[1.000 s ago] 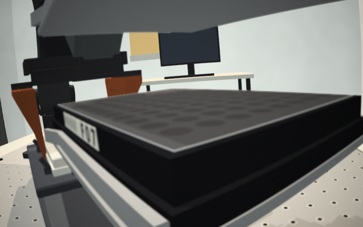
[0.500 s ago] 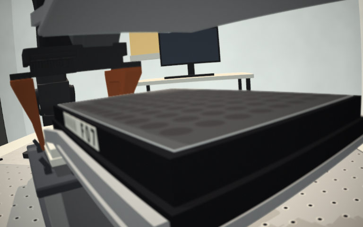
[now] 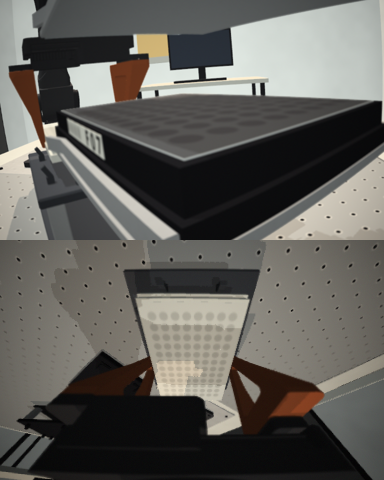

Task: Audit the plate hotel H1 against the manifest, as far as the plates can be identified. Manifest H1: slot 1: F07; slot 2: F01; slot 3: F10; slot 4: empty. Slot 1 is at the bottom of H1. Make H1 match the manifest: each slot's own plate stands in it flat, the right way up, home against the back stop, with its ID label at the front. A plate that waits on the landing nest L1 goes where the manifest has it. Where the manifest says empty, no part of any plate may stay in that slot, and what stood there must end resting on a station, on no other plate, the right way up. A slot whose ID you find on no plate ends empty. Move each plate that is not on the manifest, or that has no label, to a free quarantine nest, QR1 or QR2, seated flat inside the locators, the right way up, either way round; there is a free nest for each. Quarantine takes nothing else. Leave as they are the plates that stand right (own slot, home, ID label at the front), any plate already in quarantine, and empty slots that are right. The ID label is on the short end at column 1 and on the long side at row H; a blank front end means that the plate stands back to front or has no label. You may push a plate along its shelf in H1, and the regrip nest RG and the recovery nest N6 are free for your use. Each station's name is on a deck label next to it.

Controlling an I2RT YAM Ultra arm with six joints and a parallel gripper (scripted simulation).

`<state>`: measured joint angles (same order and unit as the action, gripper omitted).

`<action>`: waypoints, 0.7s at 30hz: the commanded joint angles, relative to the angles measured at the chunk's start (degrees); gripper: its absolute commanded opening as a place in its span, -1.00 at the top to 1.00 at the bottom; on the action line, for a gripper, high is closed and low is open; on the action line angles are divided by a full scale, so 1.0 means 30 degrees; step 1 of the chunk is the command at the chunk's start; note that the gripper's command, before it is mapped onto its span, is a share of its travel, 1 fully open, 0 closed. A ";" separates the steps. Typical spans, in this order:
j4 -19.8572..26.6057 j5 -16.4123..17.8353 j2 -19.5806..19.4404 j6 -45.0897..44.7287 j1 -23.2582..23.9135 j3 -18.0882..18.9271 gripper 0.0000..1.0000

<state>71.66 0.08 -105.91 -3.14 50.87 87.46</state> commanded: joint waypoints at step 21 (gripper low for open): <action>0.1850 0.0015 0.0878 0.0112 -0.0149 0.2111 -0.72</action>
<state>75.90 0.08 -105.45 -3.14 50.87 91.53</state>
